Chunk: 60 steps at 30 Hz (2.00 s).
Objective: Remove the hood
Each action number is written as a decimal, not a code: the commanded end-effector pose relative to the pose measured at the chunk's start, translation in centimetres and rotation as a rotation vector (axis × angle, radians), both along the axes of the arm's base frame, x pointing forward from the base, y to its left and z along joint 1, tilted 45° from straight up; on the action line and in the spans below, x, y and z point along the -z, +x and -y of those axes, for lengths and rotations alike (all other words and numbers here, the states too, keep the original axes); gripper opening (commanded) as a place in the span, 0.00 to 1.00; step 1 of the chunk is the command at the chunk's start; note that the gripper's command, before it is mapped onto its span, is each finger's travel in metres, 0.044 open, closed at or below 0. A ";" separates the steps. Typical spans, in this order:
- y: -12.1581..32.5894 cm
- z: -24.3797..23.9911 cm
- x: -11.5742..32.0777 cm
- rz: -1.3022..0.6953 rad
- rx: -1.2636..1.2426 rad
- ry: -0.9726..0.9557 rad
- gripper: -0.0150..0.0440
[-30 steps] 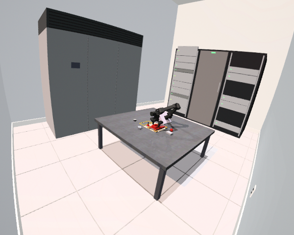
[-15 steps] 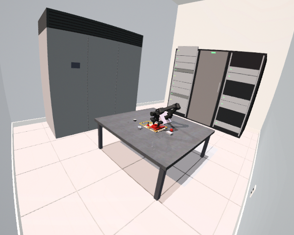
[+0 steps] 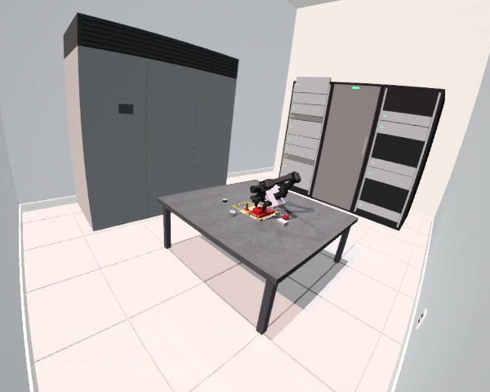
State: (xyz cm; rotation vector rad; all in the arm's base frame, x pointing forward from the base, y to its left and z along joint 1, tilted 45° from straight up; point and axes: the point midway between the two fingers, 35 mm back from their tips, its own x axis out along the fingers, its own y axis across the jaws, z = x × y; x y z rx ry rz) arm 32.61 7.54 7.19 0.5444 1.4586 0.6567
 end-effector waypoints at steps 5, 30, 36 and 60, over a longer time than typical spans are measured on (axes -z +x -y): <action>0.1 0.5 -0.5 0.006 -0.001 -0.002 0.25; 0.1 1.6 -1.6 0.005 0.000 -0.003 0.25; 0.2 2.8 -2.8 0.005 0.000 -0.005 0.25; 0.9 10.3 0.7 -0.017 0.033 -0.019 0.25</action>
